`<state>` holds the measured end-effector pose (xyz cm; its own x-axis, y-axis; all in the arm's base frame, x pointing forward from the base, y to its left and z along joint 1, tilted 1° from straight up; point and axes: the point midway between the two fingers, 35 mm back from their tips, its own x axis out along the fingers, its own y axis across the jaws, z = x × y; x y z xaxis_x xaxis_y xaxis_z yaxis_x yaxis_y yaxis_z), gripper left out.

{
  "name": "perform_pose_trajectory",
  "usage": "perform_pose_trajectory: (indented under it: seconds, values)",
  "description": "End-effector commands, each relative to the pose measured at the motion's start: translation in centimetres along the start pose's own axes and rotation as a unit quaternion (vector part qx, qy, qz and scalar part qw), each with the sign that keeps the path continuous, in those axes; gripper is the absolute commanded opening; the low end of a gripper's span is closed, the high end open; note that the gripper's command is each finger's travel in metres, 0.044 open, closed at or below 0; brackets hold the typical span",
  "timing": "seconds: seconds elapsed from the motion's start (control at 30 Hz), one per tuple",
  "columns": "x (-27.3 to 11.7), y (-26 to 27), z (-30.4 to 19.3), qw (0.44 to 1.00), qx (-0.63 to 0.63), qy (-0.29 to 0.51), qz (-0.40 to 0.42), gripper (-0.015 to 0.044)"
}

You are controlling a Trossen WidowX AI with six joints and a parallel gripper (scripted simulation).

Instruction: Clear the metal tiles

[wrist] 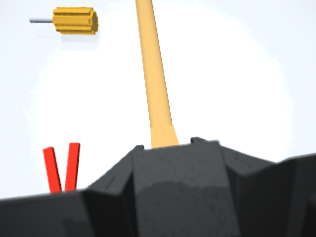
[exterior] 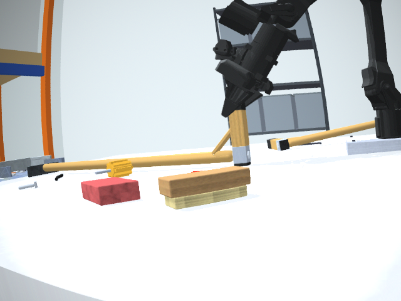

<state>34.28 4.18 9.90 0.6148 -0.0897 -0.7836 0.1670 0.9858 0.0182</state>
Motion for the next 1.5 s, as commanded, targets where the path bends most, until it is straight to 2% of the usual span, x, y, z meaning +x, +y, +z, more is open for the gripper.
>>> perform_pose_trajectory:
  seconds: [0.0, 0.63, 1.47]
  values:
    - [-0.6, 0.0, -0.4, 1.0, -0.002, -0.004, 0.001, 0.0]
    - [-2.9, 0.3, -3.3, 1.0, -0.004, -0.003, 0.004, 0.0]
    - [-2.5, -2.7, -3.0, 1.0, -0.007, 0.007, 0.002, 0.0]
